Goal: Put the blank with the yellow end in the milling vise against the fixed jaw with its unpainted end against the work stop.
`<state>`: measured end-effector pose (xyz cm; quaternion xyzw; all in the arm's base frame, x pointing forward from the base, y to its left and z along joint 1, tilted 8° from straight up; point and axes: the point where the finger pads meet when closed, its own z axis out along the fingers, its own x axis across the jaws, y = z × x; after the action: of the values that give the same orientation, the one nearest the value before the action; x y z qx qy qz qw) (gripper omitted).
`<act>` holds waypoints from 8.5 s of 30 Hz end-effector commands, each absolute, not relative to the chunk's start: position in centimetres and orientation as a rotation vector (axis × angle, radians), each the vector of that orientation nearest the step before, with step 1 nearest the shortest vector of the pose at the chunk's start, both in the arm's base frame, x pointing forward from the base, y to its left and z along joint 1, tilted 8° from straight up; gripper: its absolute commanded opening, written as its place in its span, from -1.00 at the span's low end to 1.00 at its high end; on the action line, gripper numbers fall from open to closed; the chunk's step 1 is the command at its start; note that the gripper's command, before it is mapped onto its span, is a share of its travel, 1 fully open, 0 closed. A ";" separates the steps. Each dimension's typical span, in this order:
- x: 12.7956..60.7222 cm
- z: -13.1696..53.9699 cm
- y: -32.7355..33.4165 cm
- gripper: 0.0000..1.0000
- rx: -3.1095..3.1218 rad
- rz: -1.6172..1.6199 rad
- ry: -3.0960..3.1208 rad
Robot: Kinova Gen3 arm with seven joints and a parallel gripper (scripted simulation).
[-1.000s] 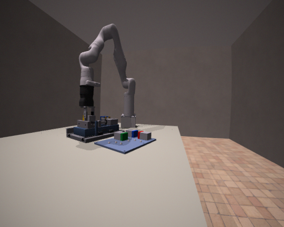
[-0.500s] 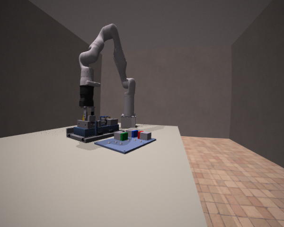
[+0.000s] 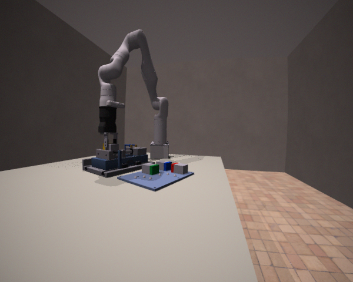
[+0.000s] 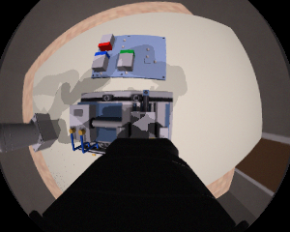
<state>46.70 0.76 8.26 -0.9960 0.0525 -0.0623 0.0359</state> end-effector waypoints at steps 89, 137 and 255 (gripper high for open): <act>47.2 7.7 0.7 -1.00 -3.058 -0.201 0.180; 47.3 7.7 0.7 -1.00 -3.058 -0.200 0.176; 47.1 7.7 0.8 1.00 -3.060 -0.195 0.163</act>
<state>47.03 0.76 7.58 -0.9960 0.0529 -0.0624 0.0358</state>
